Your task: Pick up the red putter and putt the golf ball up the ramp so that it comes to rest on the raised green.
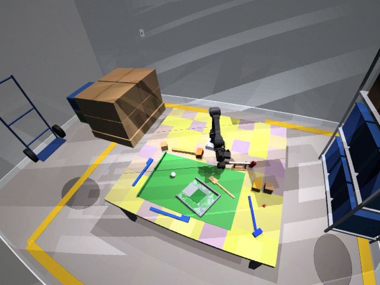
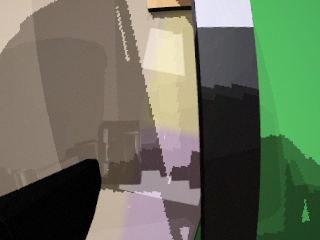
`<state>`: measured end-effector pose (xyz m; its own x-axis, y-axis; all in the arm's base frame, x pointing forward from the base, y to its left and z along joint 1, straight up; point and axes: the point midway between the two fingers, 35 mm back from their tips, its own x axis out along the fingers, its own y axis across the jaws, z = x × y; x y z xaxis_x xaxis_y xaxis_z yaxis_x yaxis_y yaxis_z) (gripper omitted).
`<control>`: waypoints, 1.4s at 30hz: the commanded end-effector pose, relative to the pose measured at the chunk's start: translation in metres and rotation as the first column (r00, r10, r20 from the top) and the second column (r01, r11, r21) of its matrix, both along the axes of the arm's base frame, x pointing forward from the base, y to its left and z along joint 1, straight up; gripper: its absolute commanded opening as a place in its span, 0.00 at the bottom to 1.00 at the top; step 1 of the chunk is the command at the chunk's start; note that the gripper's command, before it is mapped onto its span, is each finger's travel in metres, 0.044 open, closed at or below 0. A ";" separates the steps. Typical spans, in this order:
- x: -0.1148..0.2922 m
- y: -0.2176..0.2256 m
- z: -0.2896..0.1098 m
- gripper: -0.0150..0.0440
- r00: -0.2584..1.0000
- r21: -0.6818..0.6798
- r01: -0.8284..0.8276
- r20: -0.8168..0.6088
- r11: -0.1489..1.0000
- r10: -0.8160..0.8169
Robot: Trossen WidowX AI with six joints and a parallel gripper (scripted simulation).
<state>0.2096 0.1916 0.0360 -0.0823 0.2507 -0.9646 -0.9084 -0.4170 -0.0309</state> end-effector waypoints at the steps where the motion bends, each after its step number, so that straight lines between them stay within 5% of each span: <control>1: -0.001 -0.001 -0.008 1.00 1.000 -0.002 -0.006 -0.005 1.000 0.006; 5: -0.001 -0.001 -0.010 1.00 1.000 -0.002 -0.006 -0.005 1.000 0.006; 20: 0.000 0.000 -0.007 0.33 1.000 -0.001 0.000 -0.002 1.000 0.000; 29: 0.000 0.000 -0.001 0.25 1.000 -0.001 0.000 -0.002 1.000 0.000; 42: 0.001 0.000 0.072 0.25 1.000 -0.002 0.000 -0.003 1.000 0.000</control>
